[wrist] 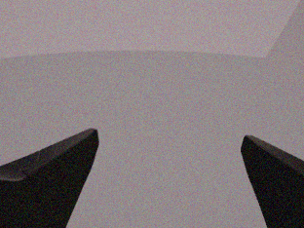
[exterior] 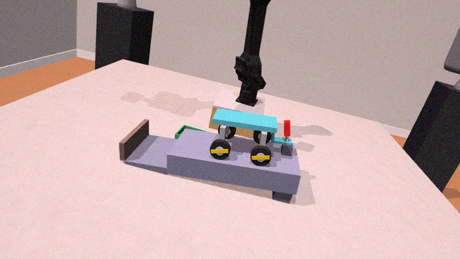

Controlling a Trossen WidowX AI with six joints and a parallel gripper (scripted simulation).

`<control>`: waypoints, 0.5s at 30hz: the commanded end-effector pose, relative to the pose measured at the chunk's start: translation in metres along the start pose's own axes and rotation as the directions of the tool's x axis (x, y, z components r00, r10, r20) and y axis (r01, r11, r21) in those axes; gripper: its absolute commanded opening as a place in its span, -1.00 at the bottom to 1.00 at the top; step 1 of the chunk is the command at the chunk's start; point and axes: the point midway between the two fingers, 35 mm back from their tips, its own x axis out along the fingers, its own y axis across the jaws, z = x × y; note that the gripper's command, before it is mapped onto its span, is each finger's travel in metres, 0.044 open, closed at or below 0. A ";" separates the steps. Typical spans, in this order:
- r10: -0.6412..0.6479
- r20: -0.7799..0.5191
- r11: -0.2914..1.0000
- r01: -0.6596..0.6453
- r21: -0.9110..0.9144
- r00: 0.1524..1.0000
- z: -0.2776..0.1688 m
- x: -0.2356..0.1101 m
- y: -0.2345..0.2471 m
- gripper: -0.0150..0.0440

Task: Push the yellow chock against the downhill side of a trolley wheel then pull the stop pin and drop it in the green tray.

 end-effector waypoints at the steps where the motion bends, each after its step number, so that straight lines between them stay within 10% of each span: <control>1: -0.003 -0.004 1.000 0.003 0.008 1.000 -0.002 0.000 0.000 0.78; 8: -0.090 -0.193 0.947 0.144 0.286 0.977 -0.070 0.002 0.017 0.15; 15: -0.119 -0.438 0.794 0.350 0.497 0.891 -0.147 -0.014 0.055 0.15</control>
